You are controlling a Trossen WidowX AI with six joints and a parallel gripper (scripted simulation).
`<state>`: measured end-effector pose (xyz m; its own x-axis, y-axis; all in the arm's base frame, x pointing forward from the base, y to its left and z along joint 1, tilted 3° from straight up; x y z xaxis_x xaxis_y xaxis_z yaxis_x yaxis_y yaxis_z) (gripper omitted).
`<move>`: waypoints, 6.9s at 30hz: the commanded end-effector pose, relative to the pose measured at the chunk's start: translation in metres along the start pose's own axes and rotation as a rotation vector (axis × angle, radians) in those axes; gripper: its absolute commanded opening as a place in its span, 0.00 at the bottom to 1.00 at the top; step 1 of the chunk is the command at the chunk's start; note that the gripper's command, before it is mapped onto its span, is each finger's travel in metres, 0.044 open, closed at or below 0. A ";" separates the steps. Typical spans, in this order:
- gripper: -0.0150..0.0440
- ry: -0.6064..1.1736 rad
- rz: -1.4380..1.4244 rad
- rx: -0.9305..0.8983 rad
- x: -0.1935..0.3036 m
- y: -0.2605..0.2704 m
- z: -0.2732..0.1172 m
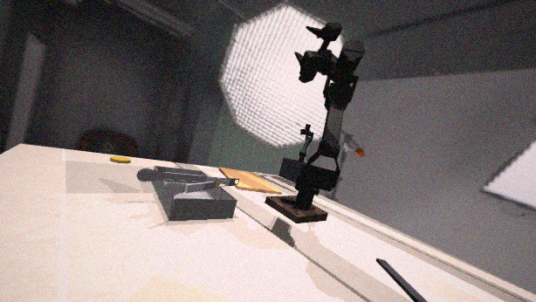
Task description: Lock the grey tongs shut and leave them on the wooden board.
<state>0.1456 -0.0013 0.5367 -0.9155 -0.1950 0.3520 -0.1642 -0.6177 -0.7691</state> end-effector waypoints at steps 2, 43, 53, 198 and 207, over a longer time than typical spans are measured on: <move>1.00 0.000 0.012 0.001 0.002 0.000 0.000; 1.00 -0.165 1.429 -1.355 -0.089 0.264 0.134; 1.00 -0.132 1.105 -1.863 -0.211 0.296 0.074; 0.15 -0.084 0.582 -2.147 -0.327 0.376 -0.071; 0.00 -0.084 0.582 -2.147 -0.326 0.371 -0.067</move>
<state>0.3573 -0.1164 0.0948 -0.9947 -0.0486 -0.0911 -0.0483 0.9988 -0.0055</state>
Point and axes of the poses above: the point midway between the two fingers, 35 mm back from their tips, its own z axis out along the fingers, its own y axis across the jaws, x = y × z, the point moved 3 cm from there along -z, back along the fingers, and after that the axes turned 10 degrees about z, right-handed, at the moved point
